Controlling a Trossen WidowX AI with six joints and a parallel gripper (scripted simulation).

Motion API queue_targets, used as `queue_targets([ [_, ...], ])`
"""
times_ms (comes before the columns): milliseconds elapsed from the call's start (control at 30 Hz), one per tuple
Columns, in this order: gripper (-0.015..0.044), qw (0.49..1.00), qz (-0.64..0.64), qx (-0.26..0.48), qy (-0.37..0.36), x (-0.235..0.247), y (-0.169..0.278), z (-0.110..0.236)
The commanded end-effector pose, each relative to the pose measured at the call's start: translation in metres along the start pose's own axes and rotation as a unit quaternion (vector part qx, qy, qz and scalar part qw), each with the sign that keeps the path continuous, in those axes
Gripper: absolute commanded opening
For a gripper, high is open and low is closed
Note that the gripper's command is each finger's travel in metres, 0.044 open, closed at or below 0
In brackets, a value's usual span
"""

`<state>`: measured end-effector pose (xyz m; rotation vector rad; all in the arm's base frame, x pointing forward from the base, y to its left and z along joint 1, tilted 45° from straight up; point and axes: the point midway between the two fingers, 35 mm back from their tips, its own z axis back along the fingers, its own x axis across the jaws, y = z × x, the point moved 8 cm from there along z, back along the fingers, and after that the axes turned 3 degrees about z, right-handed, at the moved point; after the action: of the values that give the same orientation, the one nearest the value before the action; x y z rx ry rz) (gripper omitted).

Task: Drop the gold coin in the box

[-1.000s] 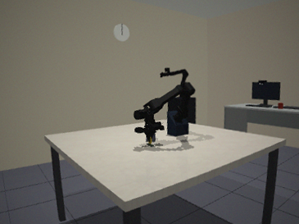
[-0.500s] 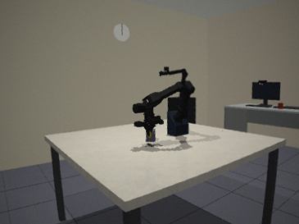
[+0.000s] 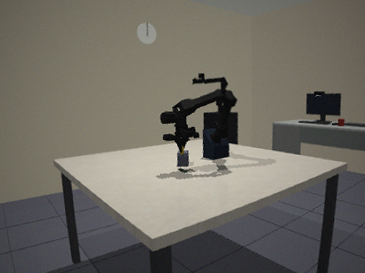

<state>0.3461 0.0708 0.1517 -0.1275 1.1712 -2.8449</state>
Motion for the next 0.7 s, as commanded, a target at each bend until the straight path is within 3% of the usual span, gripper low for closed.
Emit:
queue_targets([
  [0,0.0000,1.000,0.003,0.000,0.003,0.0009,-0.0023,0.0067],
  [667,0.0000,0.962,-0.273,-0.001,0.003,0.0043,-0.0012,0.0074],
])
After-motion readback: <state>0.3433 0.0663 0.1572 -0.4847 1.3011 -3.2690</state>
